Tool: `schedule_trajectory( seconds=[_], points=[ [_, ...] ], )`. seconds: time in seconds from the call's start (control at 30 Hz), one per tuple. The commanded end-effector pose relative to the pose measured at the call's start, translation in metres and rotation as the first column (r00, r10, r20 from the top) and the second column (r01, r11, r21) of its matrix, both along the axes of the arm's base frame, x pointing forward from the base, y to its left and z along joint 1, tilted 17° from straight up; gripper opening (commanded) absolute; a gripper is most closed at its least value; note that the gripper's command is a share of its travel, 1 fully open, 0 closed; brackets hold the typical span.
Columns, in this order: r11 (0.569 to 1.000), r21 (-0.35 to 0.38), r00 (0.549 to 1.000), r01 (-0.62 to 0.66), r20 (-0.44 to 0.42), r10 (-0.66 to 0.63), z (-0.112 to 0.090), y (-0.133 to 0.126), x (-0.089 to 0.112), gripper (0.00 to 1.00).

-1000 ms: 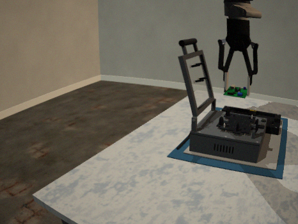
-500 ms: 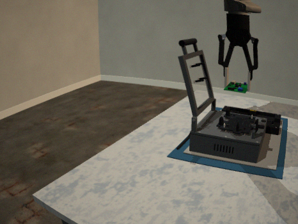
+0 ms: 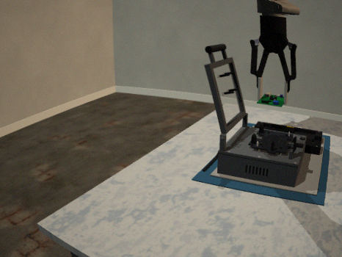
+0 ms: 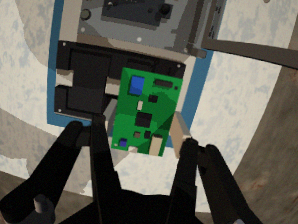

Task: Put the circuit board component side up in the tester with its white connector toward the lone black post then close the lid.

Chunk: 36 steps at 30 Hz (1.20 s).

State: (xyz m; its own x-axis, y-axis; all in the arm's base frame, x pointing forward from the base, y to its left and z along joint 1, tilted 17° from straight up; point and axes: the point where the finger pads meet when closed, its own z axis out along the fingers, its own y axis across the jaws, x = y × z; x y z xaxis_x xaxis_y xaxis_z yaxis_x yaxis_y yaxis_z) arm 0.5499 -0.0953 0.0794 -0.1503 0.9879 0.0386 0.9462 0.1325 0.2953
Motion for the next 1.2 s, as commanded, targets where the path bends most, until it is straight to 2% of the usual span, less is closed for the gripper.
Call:
schedule_trajectory(
  seconds=[0.0,1.17],
  points=[
    [1.000,0.004,1.000,0.005,-0.004,-0.005,-0.0005,0.0005,-0.0017,0.46],
    [1.000,0.001,1.000,-0.004,-0.003,0.004,-0.0005,0.0005,-0.0017,0.46]
  ],
)
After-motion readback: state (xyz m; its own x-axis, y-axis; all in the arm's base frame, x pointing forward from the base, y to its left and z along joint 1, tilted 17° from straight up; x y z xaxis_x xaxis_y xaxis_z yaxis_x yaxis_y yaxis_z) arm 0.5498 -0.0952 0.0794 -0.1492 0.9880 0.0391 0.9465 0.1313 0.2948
